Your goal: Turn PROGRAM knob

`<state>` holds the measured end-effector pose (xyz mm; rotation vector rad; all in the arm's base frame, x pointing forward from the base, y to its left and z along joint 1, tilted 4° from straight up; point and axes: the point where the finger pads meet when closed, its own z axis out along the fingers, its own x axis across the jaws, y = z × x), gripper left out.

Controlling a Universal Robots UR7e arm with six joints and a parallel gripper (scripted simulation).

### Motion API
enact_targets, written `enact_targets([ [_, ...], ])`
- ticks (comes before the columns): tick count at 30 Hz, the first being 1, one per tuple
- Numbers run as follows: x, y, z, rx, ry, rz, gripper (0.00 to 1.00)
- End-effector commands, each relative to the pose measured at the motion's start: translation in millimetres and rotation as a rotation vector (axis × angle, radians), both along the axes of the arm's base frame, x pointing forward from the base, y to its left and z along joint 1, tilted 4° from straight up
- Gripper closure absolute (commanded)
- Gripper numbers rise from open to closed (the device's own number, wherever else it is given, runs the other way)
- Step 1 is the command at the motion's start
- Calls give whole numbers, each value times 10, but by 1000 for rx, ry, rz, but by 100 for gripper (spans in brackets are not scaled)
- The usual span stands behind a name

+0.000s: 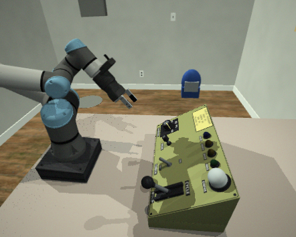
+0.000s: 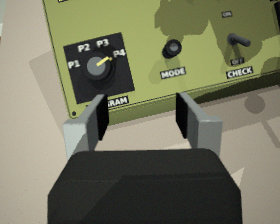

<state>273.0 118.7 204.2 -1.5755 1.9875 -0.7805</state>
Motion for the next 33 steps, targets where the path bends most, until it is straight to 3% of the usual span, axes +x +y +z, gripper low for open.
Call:
enact_targets([
  [1, 44, -28, 13, 45, 10, -57, 0],
  [21, 232, -171, 34, 245, 55, -338, 0],
  [33, 422, -338, 29, 451, 91, -674, 0],
])
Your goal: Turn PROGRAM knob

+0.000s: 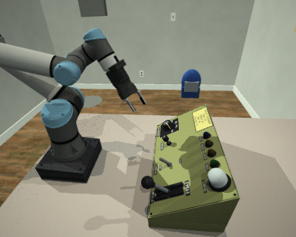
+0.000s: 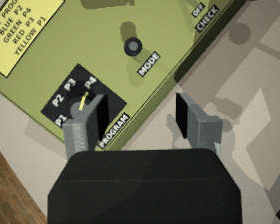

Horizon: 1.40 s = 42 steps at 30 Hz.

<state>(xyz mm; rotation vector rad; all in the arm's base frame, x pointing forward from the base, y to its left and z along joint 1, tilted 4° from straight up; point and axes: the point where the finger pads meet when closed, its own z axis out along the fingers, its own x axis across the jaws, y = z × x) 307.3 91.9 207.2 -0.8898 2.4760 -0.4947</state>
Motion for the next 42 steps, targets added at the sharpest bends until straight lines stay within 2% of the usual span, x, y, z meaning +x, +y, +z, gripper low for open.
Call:
enact_targets([
  [1, 96, -87, -2, 100, 21, -176, 0],
  [6, 148, -137, -8, 156, 32, -280, 0],
  [20, 403, -393, -62, 417, 82, -861, 0],
  [22, 403, -393, -62, 417, 82, -861, 0],
  [29, 541, -531, -99, 535, 98, -1204, 0],
  [37, 718, -695, -144, 633, 105, -1575, 0],
  [39, 718, -695, -144, 633, 105, -1575, 0],
  [40, 742, -717, -150, 659, 105, -1687, 0],
  [42, 791, -761, -161, 677, 104, -1783, 0],
])
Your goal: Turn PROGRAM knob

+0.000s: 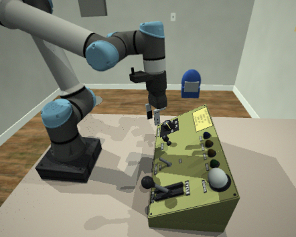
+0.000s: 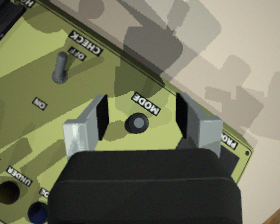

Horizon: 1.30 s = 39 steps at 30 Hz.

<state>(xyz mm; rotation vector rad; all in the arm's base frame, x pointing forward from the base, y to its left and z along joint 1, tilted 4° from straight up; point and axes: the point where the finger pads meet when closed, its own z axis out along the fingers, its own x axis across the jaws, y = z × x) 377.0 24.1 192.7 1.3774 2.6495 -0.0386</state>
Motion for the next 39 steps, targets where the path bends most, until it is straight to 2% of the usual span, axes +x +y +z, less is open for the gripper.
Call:
enact_targets([
  [1, 120, -105, -23, 64, 37, -269, 0],
  [7, 247, -262, -55, 120, 82, -551, 0],
  [12, -61, -490, -27, 185, 100, -783, 0],
  [14, -61, -490, -27, 185, 100, -783, 0],
  [15, -119, -526, -22, 221, 112, -918, 0],
  [26, -623, -754, 19, 370, 142, -1405, 0],
  [29, -712, -784, 26, 416, 151, -1543, 0],
  [31, -712, -784, 26, 416, 151, -1543, 0],
  [32, -737, -793, 28, 460, 159, -1677, 0],
  [39, -856, -852, 33, 569, 178, -1974, 0],
])
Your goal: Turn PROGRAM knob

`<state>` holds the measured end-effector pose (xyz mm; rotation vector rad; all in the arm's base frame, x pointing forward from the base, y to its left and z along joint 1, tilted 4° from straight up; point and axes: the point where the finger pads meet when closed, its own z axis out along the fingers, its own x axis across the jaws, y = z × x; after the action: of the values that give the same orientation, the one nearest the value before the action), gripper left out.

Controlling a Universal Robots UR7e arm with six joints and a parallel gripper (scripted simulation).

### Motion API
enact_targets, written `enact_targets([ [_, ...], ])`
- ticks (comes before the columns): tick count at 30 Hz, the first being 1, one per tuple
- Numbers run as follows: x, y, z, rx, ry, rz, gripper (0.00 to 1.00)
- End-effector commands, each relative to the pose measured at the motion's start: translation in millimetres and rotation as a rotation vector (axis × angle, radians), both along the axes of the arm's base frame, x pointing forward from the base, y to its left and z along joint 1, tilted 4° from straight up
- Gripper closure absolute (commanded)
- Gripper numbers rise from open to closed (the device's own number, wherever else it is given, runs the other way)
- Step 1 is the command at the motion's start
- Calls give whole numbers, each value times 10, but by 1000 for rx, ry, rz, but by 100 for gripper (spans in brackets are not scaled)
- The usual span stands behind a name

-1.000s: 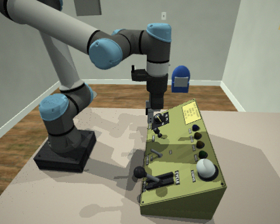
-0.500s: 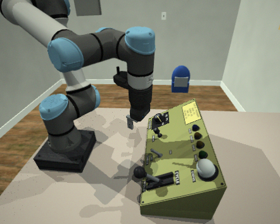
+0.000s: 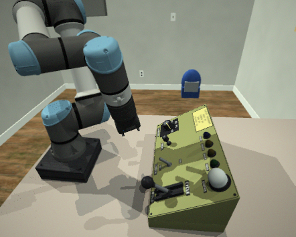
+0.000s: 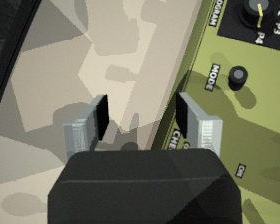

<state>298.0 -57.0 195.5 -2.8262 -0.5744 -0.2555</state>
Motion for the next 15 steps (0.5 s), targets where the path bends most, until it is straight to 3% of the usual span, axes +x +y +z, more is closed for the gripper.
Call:
enact_targets([
  [1, -76, -50, 6, 81, 5, -267, 0],
  [7, -106, -118, 1, 171, 6, -542, 0],
  [9, -106, -118, 1, 171, 6, -542, 0],
  [10, -107, -131, 0, 216, 6, -676, 0],
  [15, -103, -210, -10, 292, 2, -884, 0],
])
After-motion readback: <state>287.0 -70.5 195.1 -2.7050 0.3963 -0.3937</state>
